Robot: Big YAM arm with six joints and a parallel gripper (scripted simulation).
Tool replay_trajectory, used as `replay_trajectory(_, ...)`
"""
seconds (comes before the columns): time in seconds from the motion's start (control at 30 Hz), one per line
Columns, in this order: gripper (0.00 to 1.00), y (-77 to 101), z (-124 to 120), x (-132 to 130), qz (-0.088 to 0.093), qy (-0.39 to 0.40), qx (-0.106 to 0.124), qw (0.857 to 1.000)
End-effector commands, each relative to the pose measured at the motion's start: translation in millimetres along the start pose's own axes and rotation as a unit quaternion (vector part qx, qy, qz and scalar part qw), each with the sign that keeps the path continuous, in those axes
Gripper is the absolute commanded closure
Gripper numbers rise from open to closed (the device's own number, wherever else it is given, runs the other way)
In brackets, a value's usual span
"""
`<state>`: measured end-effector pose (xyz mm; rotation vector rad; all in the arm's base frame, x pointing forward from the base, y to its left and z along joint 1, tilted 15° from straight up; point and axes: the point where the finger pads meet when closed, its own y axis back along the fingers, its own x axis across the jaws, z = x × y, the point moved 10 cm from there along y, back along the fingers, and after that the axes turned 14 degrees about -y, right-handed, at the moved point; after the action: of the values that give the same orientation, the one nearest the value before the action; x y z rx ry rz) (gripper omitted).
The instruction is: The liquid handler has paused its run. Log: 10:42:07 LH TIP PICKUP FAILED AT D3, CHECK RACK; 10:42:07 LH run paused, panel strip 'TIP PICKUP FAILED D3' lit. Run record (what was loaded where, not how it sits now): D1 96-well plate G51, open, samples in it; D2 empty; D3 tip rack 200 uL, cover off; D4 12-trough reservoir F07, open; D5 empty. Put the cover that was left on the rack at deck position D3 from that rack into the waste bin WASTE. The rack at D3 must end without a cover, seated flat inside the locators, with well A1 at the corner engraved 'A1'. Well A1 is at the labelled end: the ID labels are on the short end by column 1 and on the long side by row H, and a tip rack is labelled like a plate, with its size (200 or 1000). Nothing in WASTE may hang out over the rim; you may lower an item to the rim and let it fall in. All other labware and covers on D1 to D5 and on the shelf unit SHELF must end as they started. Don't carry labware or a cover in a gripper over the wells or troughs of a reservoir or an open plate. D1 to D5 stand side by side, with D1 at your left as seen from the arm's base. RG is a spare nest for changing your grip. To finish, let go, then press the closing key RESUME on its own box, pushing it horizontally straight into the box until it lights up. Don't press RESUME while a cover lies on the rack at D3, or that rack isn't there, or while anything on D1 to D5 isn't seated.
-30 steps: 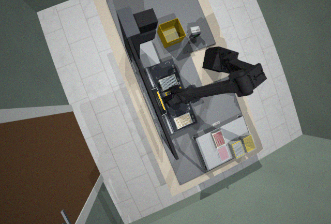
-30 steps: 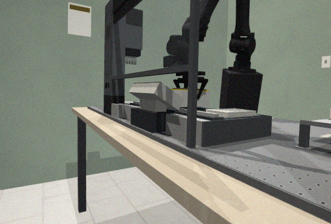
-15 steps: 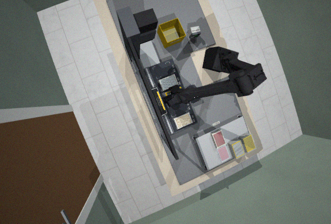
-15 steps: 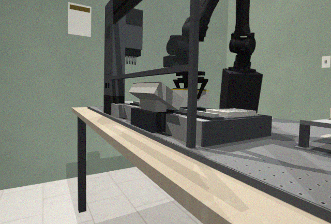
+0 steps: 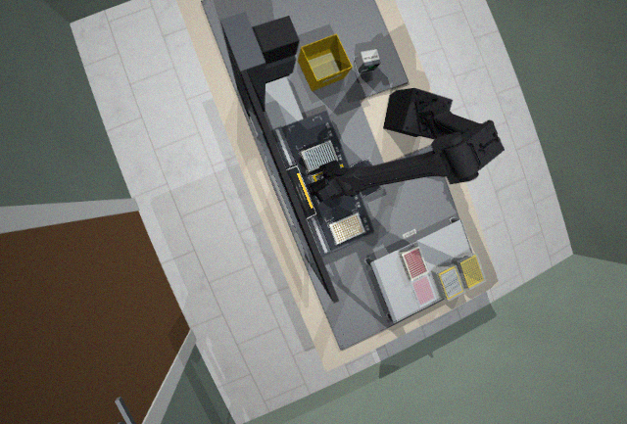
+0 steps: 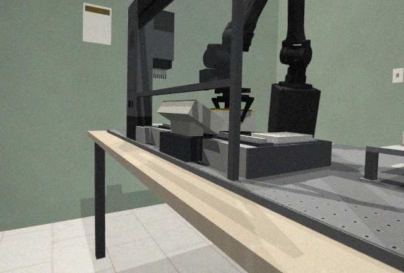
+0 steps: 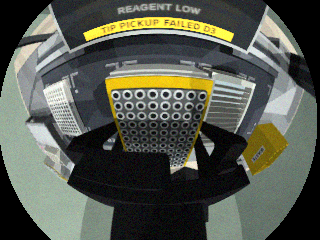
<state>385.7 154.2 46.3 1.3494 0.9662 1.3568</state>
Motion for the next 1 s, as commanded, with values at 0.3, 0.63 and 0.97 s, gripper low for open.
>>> replay_trajectory(0.3, 1.0, -5.5, 11.4, 9.6, 0.005, -0.003, -0.016, 1.0)
replay_trajectory(0.63, 1.0, -6.9, 14.7, 11.6, 0.007, -0.002, -0.019, 1.0)
replay_trajectory(0.97, 1.0, -9.6, 14.9, 11.8, 0.007, -0.002, -0.019, 1.0)
